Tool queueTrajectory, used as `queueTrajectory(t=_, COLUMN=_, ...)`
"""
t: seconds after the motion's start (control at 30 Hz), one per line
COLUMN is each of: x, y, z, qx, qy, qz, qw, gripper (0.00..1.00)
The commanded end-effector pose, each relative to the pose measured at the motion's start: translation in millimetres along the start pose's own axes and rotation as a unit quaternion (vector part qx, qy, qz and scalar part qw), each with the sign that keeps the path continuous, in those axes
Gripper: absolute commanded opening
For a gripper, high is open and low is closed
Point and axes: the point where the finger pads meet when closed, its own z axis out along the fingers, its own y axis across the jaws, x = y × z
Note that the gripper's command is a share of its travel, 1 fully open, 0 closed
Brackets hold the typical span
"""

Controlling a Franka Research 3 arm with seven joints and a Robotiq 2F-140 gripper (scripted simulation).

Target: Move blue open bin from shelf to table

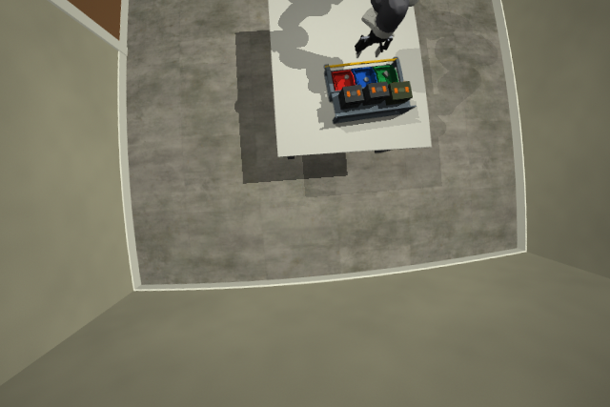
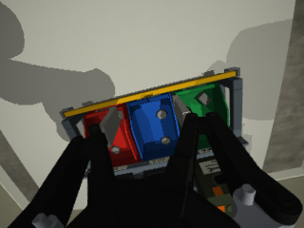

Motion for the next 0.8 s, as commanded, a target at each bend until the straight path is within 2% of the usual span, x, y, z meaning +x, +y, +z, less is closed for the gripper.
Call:
queueTrajectory(t=0.0, x=0.9, y=1.0, z=0.7, qx=-0.002, qy=0.001, qz=-0.028, qw=1.0, gripper=0.57)
queueTrajectory(t=0.03, x=-0.1, y=0.0, z=-0.2, qx=0.0, qy=0.0, qz=-0.028, qw=1.0, gripper=0.57)
queueTrajectory(t=0.17, x=-0.1, y=0.3, z=-0.7, qx=-0.001, qy=0.0, qz=-0.132, qw=0.991, gripper=0.57)
queueTrajectory(t=0.6, x=-0.2, y=-0.4, z=-0.8, qx=0.001, qy=-0.001, qz=-0.134, qw=0.991, gripper=0.57)
queueTrajectory(t=0.73, x=-0.1, y=0.7, z=-0.5, qx=0.0, qy=-0.001, qz=-0.236, qw=0.972, gripper=0.57)
queueTrajectory(t=0.77, x=-0.1, y=0.7, z=-0.5, qx=0.0, qy=-0.001, qz=-0.236, qw=0.972, gripper=0.57)
